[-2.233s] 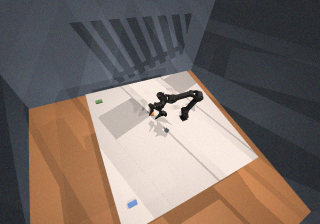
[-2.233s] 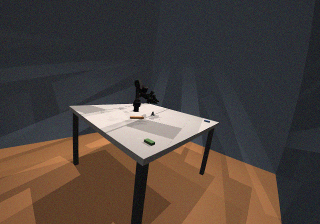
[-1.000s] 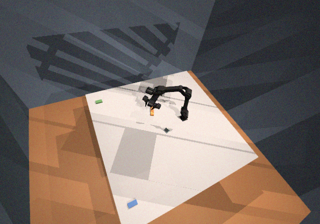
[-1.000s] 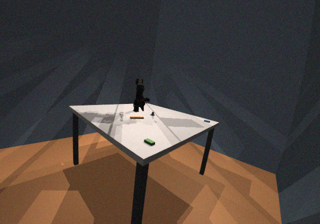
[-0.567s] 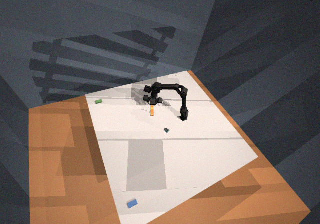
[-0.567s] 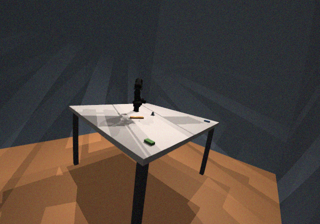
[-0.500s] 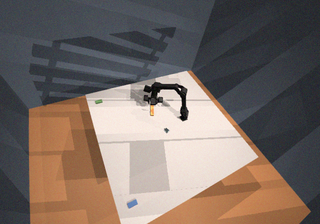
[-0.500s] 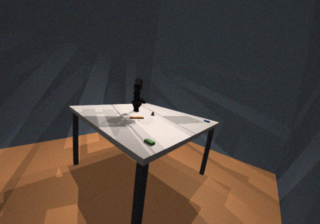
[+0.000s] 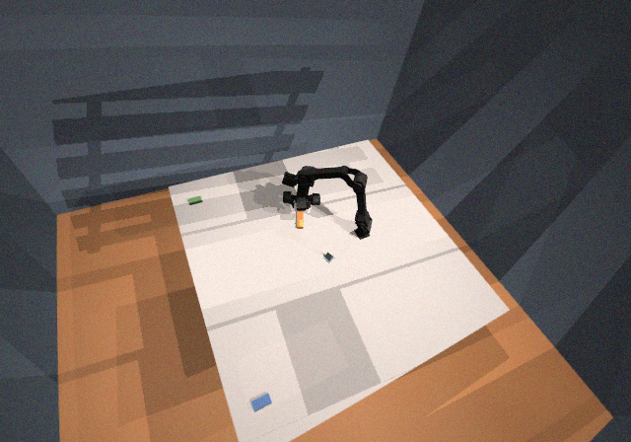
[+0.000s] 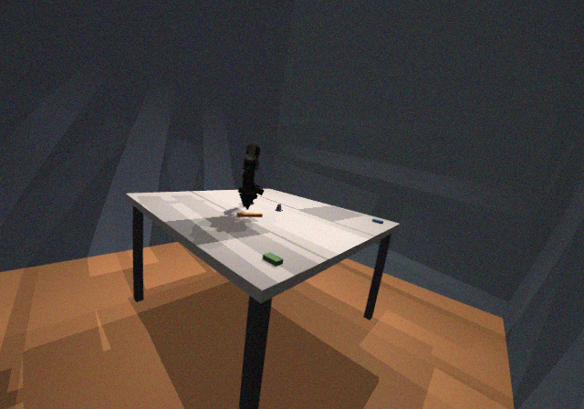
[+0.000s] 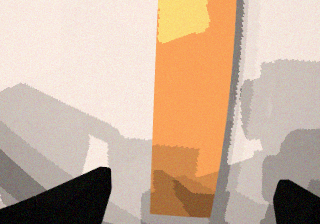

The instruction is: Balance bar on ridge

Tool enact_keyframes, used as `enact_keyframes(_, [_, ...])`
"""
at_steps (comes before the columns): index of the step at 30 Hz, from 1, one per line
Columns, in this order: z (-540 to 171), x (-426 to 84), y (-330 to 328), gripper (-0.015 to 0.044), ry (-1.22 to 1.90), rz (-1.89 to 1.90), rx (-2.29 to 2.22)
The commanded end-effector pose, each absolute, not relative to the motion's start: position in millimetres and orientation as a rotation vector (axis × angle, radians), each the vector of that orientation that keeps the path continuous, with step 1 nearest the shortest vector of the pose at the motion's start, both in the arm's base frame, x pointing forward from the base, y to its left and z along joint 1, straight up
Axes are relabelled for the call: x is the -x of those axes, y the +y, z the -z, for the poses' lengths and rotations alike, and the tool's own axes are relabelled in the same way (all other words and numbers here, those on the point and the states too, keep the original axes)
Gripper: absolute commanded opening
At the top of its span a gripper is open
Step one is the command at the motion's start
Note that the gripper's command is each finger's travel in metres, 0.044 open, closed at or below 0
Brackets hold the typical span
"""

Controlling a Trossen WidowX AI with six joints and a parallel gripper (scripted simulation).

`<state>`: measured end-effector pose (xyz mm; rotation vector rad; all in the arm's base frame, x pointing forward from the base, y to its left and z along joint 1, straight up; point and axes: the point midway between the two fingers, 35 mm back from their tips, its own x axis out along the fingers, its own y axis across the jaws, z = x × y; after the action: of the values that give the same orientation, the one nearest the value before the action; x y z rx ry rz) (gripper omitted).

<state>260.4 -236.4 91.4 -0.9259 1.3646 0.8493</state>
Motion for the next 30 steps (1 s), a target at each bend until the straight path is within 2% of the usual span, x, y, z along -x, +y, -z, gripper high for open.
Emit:
enact_keyframes(1, [-76.6, -258.4, -235.3, 0.0315, 1.37, -0.865, 0.92])
enact_keyframes(30, [-50.9, -259.0, -235.8, 0.0315, 1.37, -0.865, 0.92])
